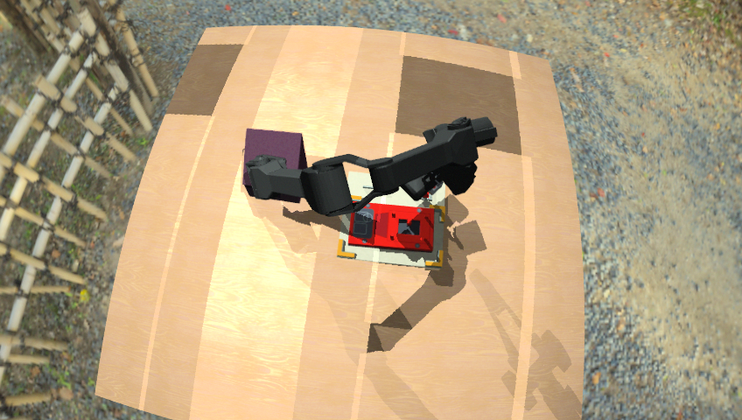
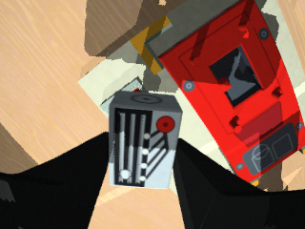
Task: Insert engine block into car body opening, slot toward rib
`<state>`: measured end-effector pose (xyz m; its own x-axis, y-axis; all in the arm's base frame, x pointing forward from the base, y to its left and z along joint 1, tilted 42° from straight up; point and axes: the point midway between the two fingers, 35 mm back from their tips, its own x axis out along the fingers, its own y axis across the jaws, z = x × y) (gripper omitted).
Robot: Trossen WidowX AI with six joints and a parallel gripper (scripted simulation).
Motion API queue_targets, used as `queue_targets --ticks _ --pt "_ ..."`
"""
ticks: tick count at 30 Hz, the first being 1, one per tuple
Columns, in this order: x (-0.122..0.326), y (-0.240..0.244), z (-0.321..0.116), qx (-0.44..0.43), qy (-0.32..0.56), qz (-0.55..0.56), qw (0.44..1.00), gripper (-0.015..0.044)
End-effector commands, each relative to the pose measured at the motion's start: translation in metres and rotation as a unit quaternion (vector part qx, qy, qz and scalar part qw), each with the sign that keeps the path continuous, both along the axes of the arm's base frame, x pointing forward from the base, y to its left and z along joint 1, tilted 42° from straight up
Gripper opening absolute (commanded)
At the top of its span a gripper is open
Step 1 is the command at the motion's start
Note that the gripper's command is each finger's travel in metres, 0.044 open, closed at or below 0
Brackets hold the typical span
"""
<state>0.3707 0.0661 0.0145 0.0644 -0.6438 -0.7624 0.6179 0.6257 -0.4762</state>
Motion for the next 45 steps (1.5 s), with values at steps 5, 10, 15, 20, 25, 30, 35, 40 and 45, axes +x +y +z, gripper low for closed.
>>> queue_targets --ticks 5,10,15,20,25,30,35,40,45 --pt "-0.004 -0.028 0.008 -0.011 0.070 0.083 0.994 0.0000" --pt "-0.008 -0.043 0.012 -0.016 0.109 0.128 0.986 0.0000" --pt "-0.011 -0.058 0.017 -0.022 0.147 0.171 0.974 0.0000" --pt "-0.016 -0.073 0.021 -0.028 0.185 0.214 0.959 0.0000" --pt "-0.021 -0.088 0.026 -0.034 0.223 0.255 0.940 0.0000" --pt "-0.024 -0.095 0.027 -0.037 0.243 0.276 0.929 0.0026" --pt "-0.024 -0.095 0.027 -0.039 0.257 0.293 0.920 0.0157" --pt "-0.024 -0.095 0.027 -0.039 0.263 0.300 0.916 0.0159" --pt "-0.024 -0.095 0.027 -0.039 0.263 0.300 0.916 0.0159"
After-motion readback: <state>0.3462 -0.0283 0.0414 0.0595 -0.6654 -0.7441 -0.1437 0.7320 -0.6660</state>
